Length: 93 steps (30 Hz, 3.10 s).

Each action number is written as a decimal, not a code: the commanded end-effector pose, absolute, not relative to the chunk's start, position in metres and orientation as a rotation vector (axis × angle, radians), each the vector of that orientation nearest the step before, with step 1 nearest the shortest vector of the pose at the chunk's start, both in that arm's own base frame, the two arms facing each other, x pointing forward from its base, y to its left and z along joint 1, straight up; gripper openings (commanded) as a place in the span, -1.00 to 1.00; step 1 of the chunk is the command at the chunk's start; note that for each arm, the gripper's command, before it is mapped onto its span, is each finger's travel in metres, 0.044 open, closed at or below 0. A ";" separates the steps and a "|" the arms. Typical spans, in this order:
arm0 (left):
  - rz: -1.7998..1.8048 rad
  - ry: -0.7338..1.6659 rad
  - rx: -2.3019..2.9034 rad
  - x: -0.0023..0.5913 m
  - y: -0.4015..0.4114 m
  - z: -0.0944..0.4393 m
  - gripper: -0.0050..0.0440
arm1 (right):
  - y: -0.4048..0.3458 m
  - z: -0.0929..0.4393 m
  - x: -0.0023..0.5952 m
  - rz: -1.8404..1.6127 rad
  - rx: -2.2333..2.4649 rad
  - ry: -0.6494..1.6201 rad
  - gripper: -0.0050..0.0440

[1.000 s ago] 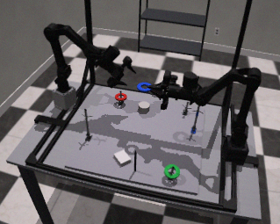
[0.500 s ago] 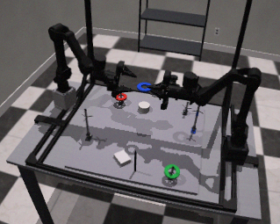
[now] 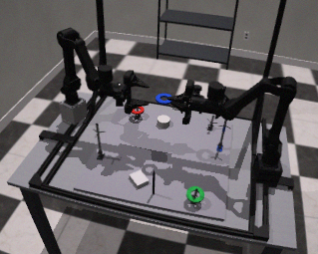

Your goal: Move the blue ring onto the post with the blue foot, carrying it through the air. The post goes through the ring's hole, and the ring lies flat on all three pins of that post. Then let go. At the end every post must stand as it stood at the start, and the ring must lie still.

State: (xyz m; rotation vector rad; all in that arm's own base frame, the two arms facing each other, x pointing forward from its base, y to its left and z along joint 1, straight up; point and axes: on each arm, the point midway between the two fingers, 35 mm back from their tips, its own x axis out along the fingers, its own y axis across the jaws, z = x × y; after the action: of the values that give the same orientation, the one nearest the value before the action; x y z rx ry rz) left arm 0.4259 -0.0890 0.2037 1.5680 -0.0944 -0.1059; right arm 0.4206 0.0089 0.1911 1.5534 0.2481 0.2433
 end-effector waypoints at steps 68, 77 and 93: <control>-0.096 -0.096 1.569 0.425 -0.088 0.206 -0.80 | 0.025 0.191 0.473 0.245 1.557 0.245 -0.75; -0.096 -0.096 1.569 0.425 -0.088 0.206 -0.80 | 0.025 0.191 0.473 0.245 1.557 0.245 -0.80; -0.096 -0.096 1.569 0.425 -0.088 0.206 -0.80 | 0.025 0.191 0.473 0.245 1.557 0.245 -0.80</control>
State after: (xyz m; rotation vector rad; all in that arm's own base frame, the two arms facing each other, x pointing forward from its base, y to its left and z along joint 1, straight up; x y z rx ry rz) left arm 0.4257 -0.0890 0.2053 1.5671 -0.0990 -0.1012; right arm 0.4728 0.0254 0.1907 1.5559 0.2477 0.2446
